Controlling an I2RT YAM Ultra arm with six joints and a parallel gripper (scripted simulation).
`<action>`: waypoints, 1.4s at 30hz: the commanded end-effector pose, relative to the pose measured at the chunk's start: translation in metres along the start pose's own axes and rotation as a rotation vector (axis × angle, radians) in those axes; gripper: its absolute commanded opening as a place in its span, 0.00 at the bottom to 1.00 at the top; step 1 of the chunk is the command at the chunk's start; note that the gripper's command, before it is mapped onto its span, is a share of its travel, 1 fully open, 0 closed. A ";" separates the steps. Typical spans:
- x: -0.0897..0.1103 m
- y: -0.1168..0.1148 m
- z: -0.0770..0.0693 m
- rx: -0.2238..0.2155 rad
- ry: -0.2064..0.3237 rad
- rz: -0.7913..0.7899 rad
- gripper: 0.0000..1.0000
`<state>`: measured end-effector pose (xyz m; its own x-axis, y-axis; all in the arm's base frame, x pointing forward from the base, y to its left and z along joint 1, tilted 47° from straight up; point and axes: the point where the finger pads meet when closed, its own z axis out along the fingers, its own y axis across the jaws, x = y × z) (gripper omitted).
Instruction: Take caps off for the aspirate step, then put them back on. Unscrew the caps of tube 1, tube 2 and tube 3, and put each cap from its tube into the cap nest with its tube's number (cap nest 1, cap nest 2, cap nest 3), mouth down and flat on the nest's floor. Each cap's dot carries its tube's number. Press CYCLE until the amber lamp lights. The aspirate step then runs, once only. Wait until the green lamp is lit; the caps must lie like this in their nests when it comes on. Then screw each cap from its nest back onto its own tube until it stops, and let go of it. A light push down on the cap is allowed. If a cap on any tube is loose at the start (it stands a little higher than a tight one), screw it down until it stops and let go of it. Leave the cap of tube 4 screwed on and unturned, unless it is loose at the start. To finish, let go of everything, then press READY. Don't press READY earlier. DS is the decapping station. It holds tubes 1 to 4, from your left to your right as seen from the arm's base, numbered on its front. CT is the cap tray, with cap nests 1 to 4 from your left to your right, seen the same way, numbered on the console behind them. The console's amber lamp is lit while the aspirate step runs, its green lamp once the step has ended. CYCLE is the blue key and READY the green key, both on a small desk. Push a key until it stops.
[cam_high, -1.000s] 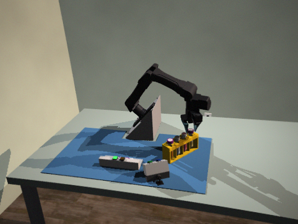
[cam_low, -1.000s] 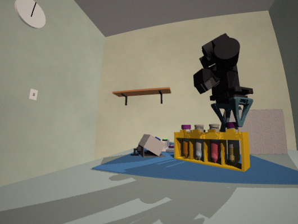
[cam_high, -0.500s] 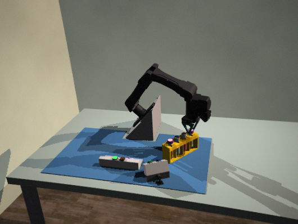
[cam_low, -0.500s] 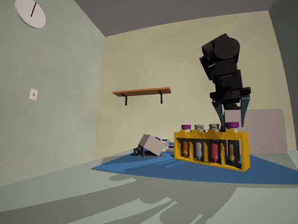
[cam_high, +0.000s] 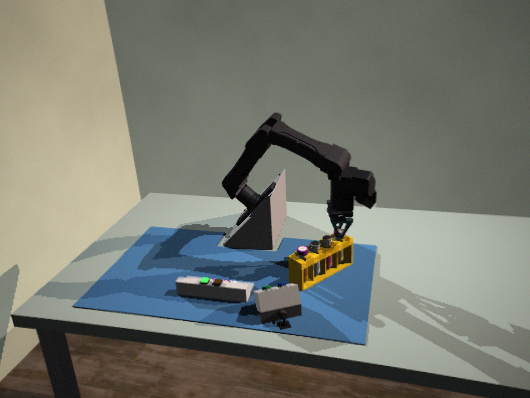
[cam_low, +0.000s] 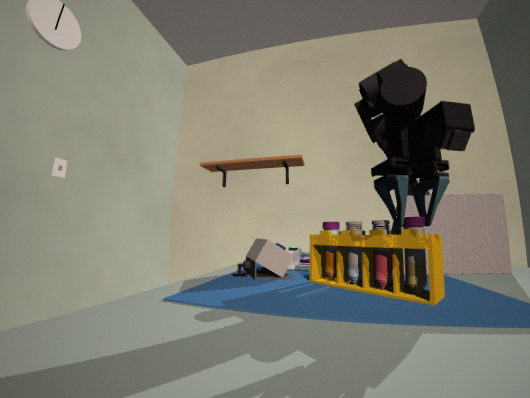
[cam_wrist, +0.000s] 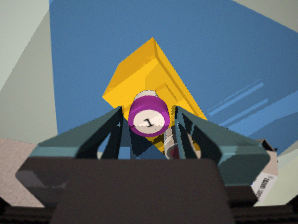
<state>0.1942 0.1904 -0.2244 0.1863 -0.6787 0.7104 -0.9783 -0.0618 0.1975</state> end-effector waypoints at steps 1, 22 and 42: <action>-0.001 -0.003 -0.008 0.016 -0.015 -0.276 0.49; -0.001 -0.003 -0.009 0.016 -0.015 -0.276 0.00; -0.001 -0.003 -0.008 0.009 -0.020 0.474 0.00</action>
<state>0.1944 0.1904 -0.2241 -0.1153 -0.6661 0.7369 -0.9892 0.1444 -0.0243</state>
